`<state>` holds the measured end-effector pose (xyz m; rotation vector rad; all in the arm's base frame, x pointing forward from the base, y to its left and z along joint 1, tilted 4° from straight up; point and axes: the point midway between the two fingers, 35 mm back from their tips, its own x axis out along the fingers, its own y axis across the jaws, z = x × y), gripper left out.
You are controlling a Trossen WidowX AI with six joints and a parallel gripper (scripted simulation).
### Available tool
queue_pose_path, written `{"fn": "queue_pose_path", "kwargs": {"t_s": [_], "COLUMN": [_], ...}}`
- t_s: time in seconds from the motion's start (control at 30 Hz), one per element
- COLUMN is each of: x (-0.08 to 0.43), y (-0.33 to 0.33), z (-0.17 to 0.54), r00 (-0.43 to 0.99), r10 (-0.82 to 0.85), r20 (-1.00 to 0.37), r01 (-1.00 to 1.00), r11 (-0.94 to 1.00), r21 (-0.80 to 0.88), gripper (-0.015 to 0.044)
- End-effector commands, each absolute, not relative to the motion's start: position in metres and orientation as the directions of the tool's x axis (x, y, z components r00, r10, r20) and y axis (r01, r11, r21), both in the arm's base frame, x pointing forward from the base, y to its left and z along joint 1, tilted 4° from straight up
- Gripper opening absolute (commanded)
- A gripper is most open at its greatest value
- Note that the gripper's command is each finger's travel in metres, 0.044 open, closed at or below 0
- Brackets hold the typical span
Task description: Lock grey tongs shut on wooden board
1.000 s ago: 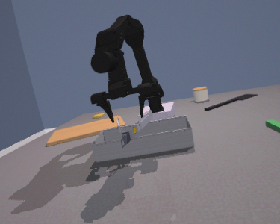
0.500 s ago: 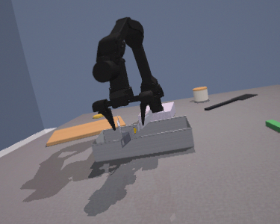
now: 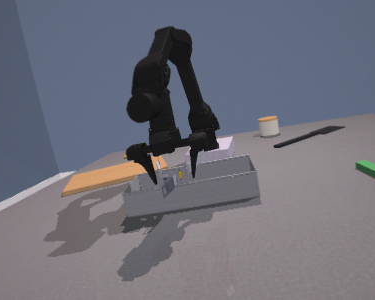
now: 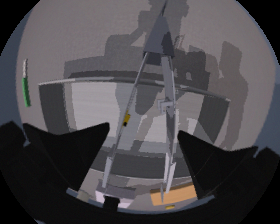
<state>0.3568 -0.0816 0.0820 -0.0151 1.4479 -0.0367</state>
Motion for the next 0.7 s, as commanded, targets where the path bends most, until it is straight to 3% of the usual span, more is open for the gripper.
{"fn": "queue_pose_path", "kwargs": {"t_s": [0.0,0.4,0.5,0.67], "x": [0.355,0.354,0.356,0.356], "y": [-0.082,-0.082,-0.082,-0.082], "z": [0.072,0.058,0.063,0.063], "r00": [0.109,0.109,0.118,0.118], "r10": [-0.035,-0.035,-0.033,-0.033], "r20": [-0.993,-0.993,-0.992,-0.992], "r01": [0.011,0.011,0.016,0.016], "r11": [0.999,0.999,0.999,0.999], "r21": [-0.034,-0.034,-0.032,-0.032], "gripper": [0.044,0.044,0.0361,0.0328]}}
